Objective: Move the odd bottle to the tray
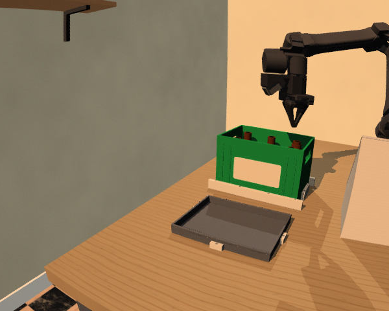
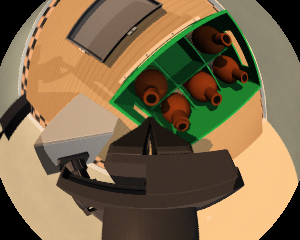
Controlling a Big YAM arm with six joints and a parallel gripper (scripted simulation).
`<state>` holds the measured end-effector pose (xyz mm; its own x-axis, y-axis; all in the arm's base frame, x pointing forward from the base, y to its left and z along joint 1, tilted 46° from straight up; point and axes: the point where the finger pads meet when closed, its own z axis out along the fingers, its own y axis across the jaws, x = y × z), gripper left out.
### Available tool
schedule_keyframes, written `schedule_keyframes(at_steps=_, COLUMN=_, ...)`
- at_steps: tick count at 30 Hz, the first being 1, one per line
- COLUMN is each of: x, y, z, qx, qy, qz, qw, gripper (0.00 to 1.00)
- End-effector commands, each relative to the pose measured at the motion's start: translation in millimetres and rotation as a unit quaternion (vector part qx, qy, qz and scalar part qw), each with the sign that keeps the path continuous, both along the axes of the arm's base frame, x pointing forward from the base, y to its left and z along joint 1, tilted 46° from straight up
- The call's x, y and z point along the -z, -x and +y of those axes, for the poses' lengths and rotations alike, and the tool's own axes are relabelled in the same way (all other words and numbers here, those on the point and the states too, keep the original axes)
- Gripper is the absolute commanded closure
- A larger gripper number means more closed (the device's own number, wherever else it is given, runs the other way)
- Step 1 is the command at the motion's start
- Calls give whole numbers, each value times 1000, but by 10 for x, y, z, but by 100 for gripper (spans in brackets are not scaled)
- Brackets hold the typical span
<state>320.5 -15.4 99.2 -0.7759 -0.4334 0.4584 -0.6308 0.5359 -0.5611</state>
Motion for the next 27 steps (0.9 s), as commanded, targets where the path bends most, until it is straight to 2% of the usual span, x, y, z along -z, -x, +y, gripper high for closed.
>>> schedule_keyframes(at_steps=1, x=-83, y=-65, z=70, qx=-2, qy=-6, qz=-15, qw=1000, gripper=100)
schedule_keyframes(at_steps=27, x=-109, y=-69, z=29, qx=-1, qy=-6, qz=-14, qw=1000, gripper=100)
